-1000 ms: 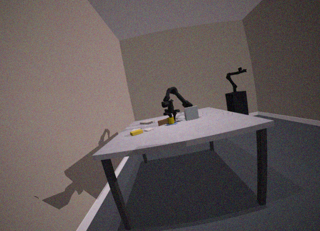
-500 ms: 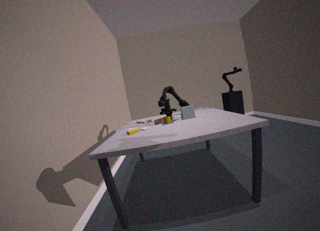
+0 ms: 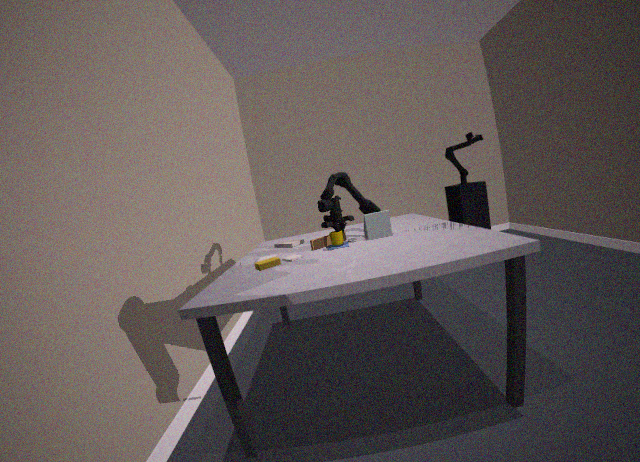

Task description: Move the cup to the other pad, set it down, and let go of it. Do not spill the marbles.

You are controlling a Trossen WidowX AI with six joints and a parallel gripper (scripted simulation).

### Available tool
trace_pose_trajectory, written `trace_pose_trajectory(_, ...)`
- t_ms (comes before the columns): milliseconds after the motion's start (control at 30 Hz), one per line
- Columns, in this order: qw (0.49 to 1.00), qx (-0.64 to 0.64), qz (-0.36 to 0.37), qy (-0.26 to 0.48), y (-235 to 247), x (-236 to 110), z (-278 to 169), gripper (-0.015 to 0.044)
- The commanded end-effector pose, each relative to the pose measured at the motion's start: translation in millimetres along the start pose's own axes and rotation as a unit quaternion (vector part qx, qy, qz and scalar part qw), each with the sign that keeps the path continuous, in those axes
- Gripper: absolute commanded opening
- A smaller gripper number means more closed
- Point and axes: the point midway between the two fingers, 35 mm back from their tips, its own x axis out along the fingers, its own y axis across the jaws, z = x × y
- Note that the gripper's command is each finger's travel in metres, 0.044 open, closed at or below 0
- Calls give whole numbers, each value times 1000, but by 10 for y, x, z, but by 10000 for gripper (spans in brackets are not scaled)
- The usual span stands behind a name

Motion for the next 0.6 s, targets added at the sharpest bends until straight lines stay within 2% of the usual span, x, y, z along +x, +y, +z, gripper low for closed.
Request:
trace_pose_trajectory(0, 1000, 4, 7, 3, 39, -178, 0, 0)
trace_pose_trajectory(567, 1000, 2, 6, 1, 11, -722, -19, 0)
